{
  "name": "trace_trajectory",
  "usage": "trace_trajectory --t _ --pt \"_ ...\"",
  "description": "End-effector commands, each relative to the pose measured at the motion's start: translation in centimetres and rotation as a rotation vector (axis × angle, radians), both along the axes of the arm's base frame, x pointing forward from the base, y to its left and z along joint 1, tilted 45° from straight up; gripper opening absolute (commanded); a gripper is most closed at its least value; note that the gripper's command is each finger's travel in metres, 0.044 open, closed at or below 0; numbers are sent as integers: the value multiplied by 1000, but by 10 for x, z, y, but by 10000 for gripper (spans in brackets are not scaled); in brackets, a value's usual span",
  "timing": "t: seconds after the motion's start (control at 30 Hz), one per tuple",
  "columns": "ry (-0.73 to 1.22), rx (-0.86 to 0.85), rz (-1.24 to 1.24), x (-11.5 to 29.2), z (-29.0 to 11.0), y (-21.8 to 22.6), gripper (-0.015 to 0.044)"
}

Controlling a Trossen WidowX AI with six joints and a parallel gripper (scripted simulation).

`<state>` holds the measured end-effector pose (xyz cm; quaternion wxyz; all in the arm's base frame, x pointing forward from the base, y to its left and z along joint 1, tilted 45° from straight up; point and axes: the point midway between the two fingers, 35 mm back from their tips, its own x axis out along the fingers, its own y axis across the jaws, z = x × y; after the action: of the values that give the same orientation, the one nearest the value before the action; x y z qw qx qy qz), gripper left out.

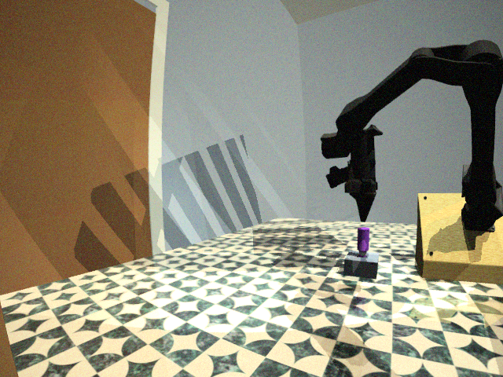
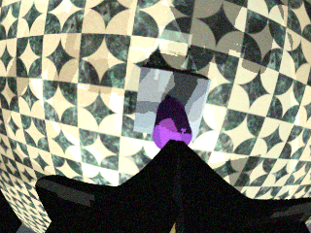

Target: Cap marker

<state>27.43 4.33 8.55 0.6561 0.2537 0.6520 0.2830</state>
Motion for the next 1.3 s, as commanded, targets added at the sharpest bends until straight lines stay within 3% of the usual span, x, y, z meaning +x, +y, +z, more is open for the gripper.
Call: trace_trajectory --t 0.0,0.63,0.87,1.1,1.27 --pt "7 4 -3 -2 -6 6 0" --pt "-2 0 -2 0 -11 11 0" --pt "1 -2 -2 1 48 -48 0" --pt "1 -2 -2 1 50 -50 0" --pt "1 -2 -2 1 50 -50 131"
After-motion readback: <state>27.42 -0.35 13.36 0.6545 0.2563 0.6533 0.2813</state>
